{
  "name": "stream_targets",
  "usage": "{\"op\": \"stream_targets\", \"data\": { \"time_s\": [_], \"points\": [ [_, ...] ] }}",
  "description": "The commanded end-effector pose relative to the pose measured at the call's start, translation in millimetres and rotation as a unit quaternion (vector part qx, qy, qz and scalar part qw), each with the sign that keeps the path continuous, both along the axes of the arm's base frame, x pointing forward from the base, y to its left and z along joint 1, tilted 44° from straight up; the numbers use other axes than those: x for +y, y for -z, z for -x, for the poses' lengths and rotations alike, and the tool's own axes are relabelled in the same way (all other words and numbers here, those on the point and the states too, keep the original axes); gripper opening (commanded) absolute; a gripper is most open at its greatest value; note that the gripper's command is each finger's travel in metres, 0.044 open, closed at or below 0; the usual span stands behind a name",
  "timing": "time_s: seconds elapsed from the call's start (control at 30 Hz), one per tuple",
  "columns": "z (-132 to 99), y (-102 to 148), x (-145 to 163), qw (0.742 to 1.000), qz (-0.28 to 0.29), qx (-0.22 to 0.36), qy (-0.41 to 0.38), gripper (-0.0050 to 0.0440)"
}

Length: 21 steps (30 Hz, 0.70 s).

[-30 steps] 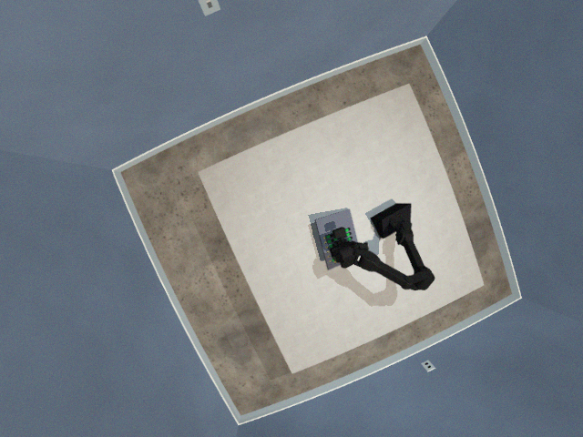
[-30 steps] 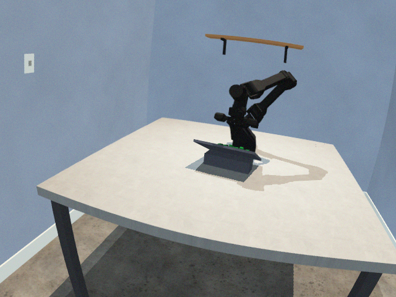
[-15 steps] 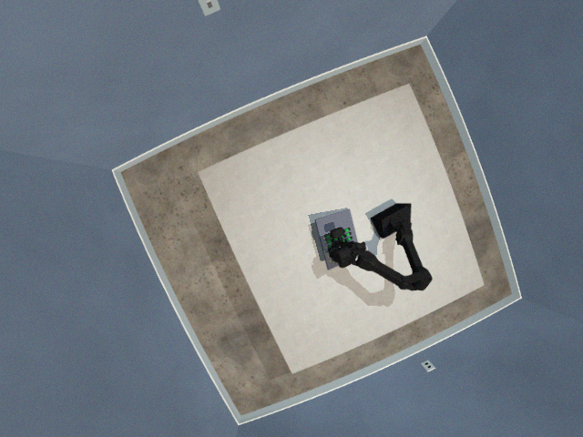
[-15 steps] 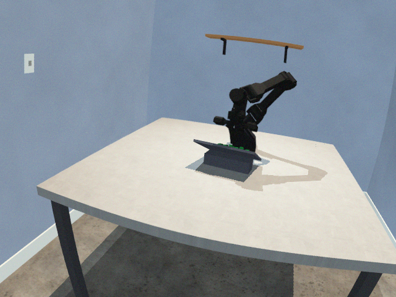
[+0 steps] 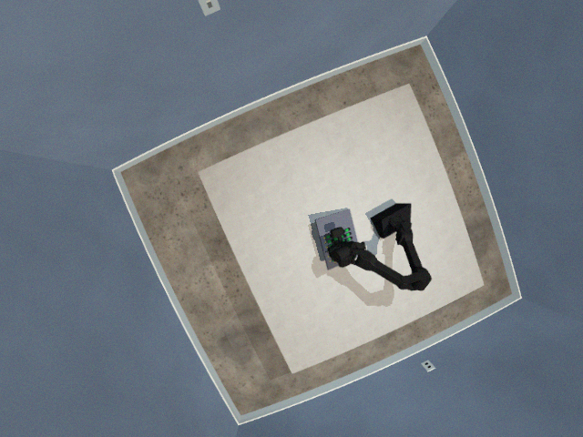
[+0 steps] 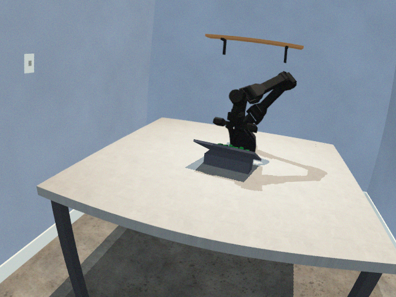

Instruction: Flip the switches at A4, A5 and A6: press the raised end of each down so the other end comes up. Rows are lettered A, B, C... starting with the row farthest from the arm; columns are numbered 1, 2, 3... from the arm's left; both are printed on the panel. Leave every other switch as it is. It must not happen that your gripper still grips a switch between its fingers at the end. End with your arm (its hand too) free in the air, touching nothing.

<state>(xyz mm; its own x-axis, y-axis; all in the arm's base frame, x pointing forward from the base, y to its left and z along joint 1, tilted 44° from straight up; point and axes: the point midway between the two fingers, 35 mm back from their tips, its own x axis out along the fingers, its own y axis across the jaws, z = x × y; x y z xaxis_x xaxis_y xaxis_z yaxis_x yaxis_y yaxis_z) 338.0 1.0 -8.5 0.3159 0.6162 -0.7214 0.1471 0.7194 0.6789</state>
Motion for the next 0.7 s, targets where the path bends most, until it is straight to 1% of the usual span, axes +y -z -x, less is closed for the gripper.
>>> {"op": "stream_targets", "data": {
  "time_s": [0.0, 0.67],
  "points": [
    [0.3, 1.0, -0.2, 1.0, 0.001, 0.002, 0.001, 0.0],
    [-0.4, 2.5, 1.0, 1.0, 0.001, 0.002, 0.001, 0.0]
  ]
}}
